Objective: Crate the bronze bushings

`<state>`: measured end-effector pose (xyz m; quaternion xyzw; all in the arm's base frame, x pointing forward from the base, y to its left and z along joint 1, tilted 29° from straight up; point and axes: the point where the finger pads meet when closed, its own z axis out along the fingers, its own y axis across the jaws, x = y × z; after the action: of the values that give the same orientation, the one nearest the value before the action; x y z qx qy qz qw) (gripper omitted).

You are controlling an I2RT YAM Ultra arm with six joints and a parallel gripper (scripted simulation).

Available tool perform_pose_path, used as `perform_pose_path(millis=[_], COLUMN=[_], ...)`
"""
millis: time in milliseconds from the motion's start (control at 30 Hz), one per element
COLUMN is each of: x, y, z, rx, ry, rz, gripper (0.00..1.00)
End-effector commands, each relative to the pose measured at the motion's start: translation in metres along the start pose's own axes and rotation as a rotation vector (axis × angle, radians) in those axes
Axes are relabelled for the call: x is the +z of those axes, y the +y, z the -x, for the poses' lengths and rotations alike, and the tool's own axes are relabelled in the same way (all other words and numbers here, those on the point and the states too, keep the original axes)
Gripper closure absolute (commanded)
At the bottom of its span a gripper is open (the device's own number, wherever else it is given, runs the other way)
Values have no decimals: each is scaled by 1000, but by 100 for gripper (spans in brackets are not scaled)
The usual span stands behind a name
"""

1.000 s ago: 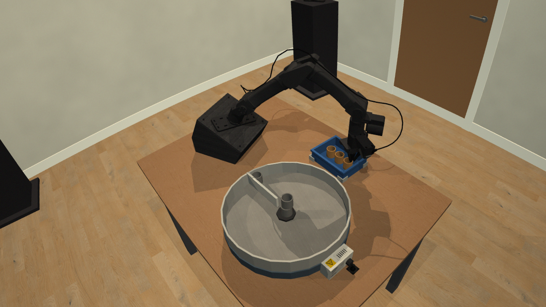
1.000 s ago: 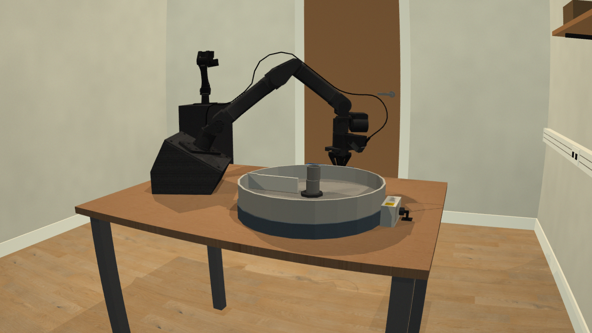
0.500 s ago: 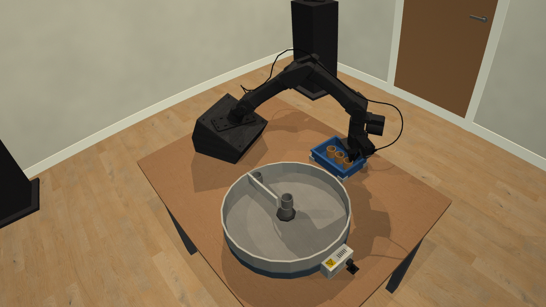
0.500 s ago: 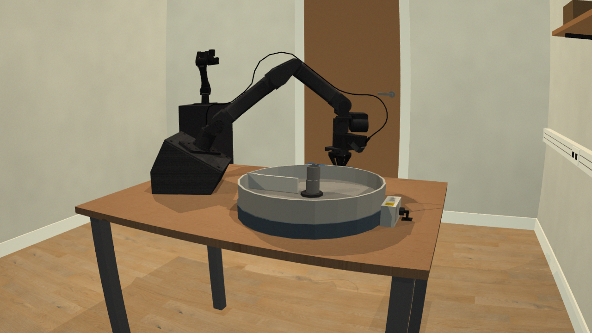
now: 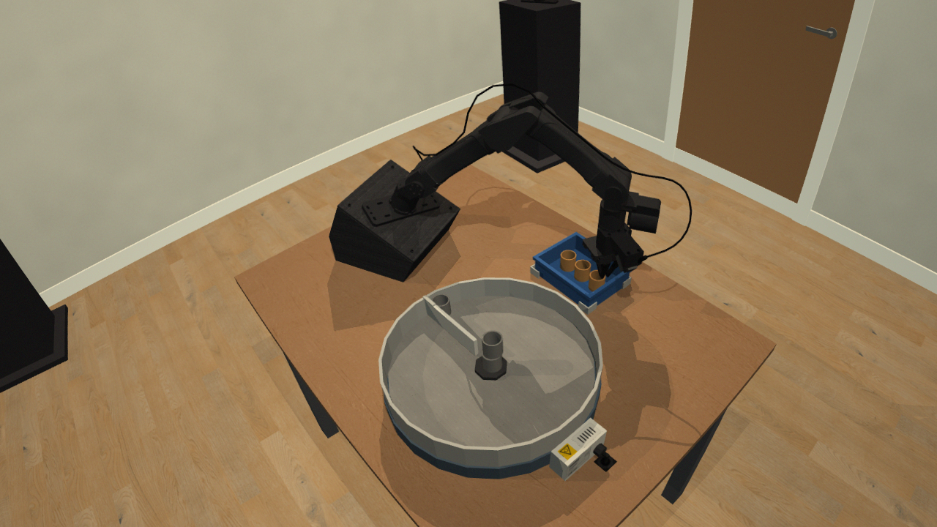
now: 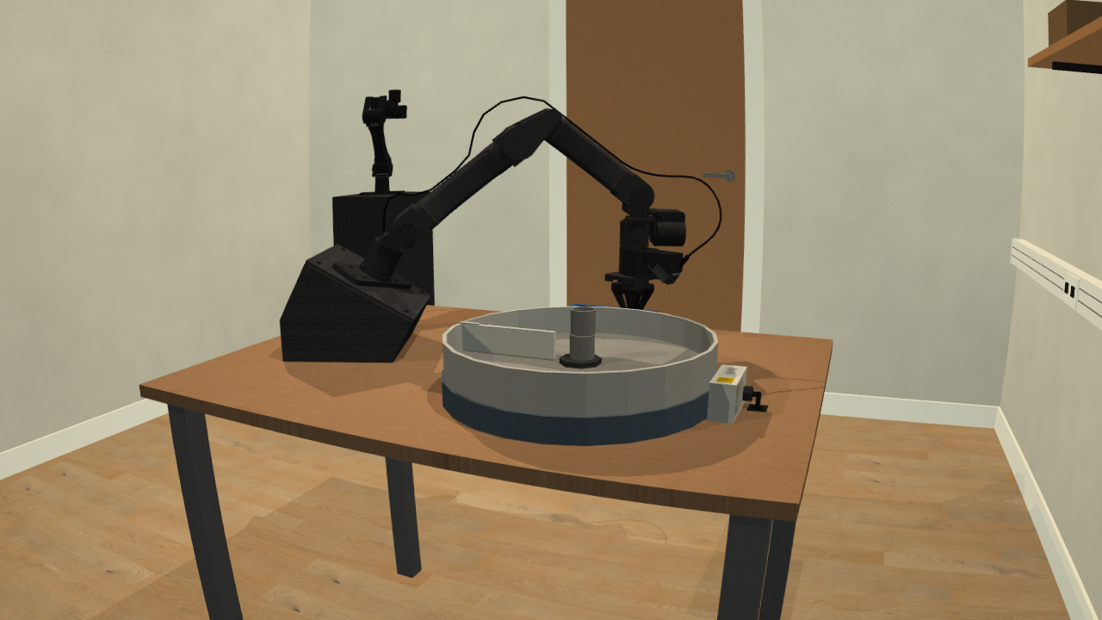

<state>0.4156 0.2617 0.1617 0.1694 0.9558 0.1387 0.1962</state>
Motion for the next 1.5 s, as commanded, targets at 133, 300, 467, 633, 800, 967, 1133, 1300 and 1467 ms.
perform_pose_path(millis=[133,300,467,633,800,967,1133,1300,1467], x=[-27,-36,-56,-72,-99,-122,-139,-136,-144], y=[13,14,14,12,11,9,8,7,6], z=[11,9,7,7,6,5,5,4,4], rx=[-3,-4,0,1,1,1,1,1,2], ry=[-37,-36,-38,-41,-41,-41,-40,-29,-29], rz=[52,52,51,49,49,49,50,32,32], gripper=[86,86,86,86,86,86,86,86,86])
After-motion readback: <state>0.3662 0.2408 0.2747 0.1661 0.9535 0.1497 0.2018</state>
